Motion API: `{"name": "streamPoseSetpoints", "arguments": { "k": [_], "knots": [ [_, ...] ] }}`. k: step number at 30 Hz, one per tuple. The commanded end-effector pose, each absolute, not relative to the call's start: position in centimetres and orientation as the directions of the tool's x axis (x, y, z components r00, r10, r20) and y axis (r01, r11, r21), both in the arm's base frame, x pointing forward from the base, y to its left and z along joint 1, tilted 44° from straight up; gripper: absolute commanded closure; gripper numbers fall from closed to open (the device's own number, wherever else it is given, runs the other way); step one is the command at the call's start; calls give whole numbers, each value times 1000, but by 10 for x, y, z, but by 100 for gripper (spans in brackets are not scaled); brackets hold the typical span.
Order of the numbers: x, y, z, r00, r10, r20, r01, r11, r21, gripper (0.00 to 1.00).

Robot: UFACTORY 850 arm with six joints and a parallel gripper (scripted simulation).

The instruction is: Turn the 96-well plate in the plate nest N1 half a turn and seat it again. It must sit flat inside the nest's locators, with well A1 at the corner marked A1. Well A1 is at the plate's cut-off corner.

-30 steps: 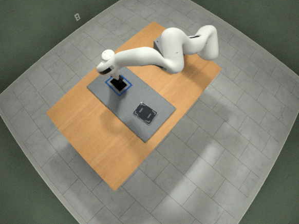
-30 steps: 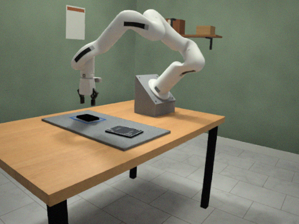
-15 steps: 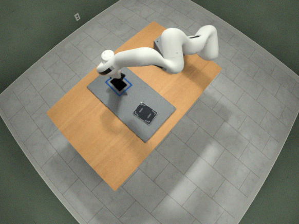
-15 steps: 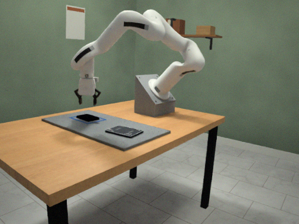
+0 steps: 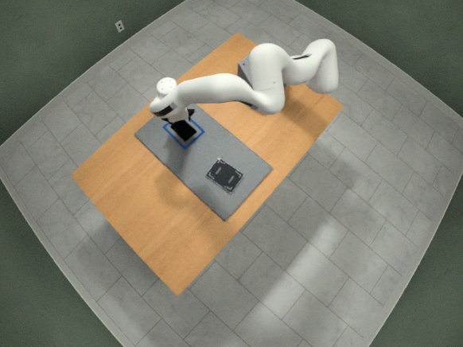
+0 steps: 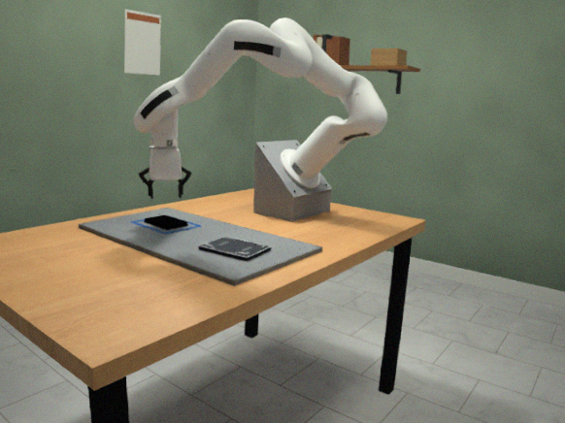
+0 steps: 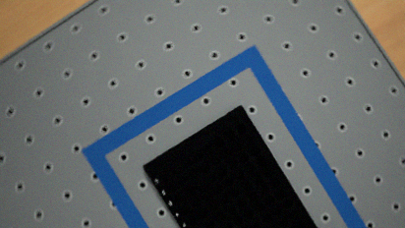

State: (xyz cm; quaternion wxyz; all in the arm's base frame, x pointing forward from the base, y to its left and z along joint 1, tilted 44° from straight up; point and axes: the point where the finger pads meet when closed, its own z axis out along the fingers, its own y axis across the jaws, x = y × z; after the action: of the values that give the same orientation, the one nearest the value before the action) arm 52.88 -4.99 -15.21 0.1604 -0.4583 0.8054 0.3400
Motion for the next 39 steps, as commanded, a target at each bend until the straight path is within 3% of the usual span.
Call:
{"name": "streamPoseSetpoints", "arguments": {
  "k": [1, 11, 39],
  "knots": [
    [530, -51, -152, -344, -679, -649, -938, 228, 260, 0],
    [530, -51, -152, -18, -716, -698, -999, -6, 33, 0],
    [529, -39, -164, -14, -716, -698, -1000, -9, 30, 0]
  ]
}}
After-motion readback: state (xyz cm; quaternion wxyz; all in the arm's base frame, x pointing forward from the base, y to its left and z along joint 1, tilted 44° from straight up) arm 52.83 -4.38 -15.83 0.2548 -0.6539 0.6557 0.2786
